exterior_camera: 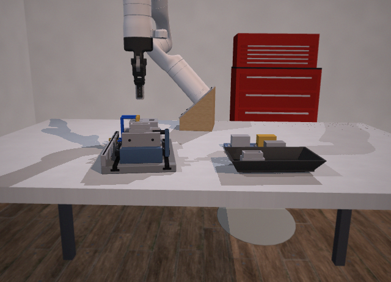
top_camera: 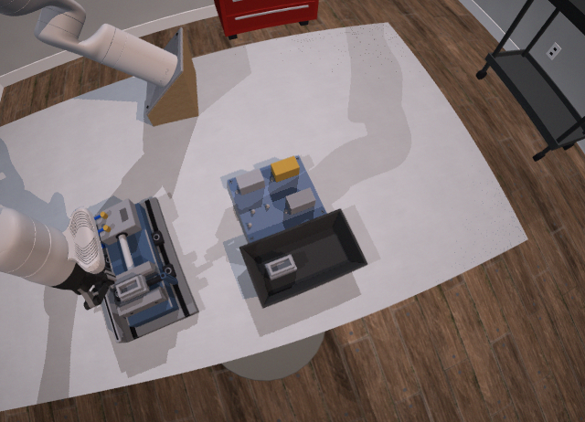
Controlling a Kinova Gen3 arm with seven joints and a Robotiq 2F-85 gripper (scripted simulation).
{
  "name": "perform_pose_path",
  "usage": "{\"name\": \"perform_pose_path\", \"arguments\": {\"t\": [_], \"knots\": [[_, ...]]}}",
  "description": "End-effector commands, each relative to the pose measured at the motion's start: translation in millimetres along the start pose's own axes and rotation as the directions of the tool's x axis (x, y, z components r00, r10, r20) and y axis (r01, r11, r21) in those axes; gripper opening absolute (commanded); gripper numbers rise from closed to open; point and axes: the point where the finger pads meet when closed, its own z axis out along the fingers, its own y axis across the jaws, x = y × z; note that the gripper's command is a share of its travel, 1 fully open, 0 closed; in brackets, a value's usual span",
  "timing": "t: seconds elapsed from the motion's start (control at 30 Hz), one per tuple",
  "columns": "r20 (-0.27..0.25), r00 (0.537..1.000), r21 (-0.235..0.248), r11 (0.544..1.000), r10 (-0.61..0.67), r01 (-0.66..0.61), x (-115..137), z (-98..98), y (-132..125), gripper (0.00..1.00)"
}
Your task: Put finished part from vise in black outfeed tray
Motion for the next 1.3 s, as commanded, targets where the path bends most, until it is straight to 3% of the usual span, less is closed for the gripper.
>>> {"name": "perform_pose_path", "arguments": {"t": [0.0,0.63,0.67,1.27], "knots": [[0.000,1.000,-0.002,1.000,0.000,0.000,0.1,-0.9,0.5,0.00],[0.000,1.000,-0.002,1.000,0.000,0.000,0.1,-0.9,0.5,0.00],[0.000,1.000,-0.002,1.000,0.000,0.000,0.1,-0.9,0.5,0.67],[0.000,1.000,-0.002,1.000,0.000,0.000,0.1,-0.9,0.5,0.67]]}}
